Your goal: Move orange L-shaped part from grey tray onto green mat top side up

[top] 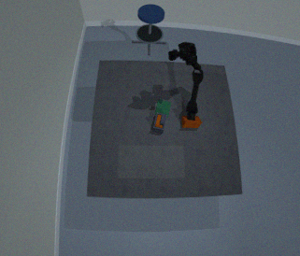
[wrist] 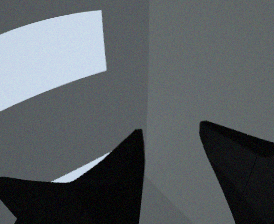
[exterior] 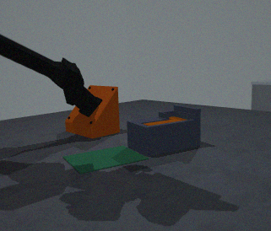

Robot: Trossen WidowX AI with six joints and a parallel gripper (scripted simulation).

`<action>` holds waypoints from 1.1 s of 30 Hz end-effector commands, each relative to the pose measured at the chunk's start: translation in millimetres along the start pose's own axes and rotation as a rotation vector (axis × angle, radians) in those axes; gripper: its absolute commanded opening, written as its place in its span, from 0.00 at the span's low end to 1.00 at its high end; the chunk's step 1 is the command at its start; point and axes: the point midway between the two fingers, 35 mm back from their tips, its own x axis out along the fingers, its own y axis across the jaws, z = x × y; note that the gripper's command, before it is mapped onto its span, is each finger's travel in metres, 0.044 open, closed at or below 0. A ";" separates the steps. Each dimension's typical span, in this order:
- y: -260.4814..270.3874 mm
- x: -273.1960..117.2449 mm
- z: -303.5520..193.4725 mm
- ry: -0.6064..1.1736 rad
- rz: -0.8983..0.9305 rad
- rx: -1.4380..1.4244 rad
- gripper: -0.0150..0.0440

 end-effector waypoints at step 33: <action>-318.7 -238.6 -422.4 1.511 -1.867 -0.183 0.56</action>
